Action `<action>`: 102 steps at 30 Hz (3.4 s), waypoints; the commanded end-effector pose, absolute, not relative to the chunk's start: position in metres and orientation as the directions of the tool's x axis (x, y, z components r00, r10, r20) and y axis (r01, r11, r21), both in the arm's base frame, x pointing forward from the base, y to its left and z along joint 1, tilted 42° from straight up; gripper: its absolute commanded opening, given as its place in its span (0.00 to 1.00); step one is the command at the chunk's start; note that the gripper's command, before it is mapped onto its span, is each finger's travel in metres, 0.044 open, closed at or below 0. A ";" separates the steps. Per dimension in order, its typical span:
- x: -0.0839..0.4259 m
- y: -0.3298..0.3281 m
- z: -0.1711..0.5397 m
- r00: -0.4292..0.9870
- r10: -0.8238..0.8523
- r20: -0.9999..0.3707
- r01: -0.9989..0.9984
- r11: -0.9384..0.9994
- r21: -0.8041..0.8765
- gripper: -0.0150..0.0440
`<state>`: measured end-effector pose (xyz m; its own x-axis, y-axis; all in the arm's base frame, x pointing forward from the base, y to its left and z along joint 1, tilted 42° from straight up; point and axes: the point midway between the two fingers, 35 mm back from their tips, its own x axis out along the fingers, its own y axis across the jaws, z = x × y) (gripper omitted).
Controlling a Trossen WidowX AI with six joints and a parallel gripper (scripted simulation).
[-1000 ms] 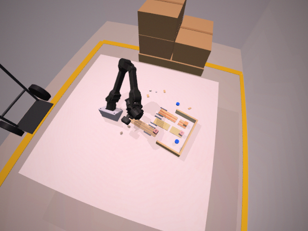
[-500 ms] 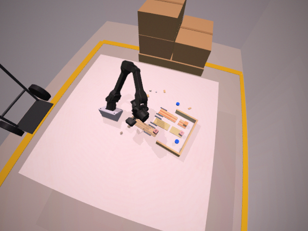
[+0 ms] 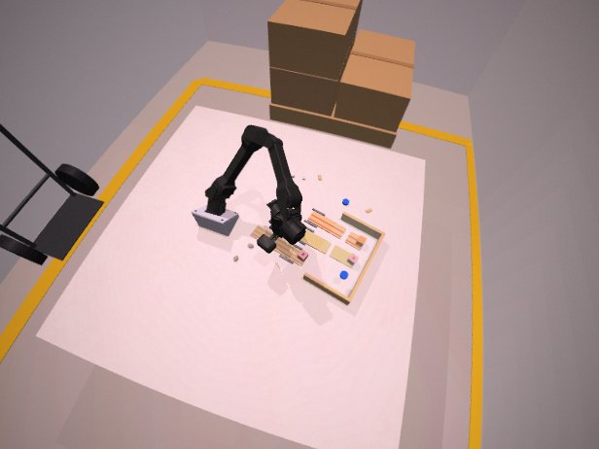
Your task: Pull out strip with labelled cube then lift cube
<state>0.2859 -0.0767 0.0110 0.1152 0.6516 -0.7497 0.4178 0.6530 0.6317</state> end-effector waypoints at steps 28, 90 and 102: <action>0.382 -0.106 0.007 0.121 0.655 -0.746 0.417 0.648 0.637 0.82; 0.354 -0.085 -0.009 0.120 0.653 -0.748 0.416 0.651 0.635 0.25; 0.317 -0.088 0.004 0.117 0.656 -0.746 0.420 0.647 0.636 0.25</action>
